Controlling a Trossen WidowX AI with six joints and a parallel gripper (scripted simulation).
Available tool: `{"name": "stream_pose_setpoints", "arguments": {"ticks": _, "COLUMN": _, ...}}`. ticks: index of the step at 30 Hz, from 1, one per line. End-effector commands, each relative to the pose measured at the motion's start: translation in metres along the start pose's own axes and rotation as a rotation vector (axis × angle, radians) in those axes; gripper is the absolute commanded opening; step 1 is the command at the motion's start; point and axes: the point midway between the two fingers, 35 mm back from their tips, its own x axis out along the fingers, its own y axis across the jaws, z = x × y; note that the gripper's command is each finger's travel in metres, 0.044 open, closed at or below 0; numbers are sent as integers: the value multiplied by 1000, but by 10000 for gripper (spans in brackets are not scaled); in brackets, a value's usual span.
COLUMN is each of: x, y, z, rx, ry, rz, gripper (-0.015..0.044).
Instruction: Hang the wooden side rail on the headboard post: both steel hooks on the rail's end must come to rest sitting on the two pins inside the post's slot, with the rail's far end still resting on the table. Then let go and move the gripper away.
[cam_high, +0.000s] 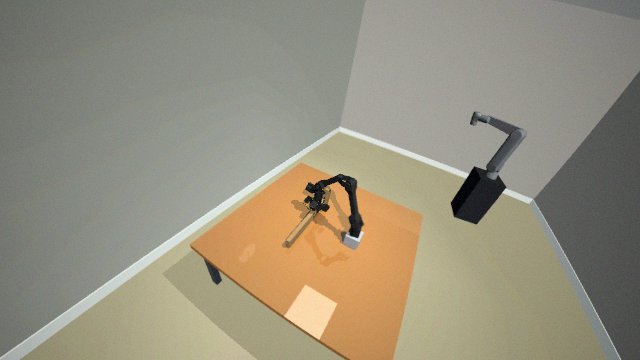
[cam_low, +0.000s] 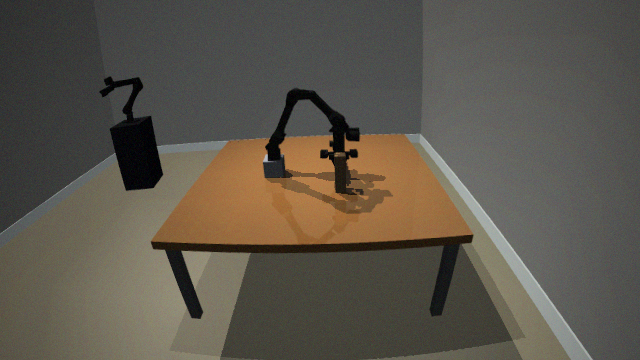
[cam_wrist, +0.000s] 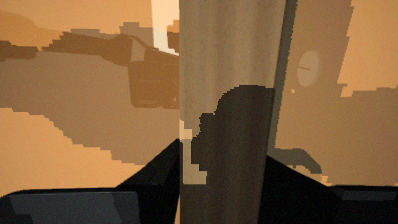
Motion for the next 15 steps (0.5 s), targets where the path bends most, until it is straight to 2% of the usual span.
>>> {"name": "stream_pose_setpoints", "arguments": {"ticks": 1, "x": -4, "y": -4, "z": -2, "rx": -4, "ry": 4, "rz": -10, "gripper": 0}}
{"name": "stream_pose_setpoints", "arguments": {"ticks": 15, "x": -2, "y": -4, "z": -3, "rx": -4, "ry": 4, "rz": -10, "gripper": 0}}
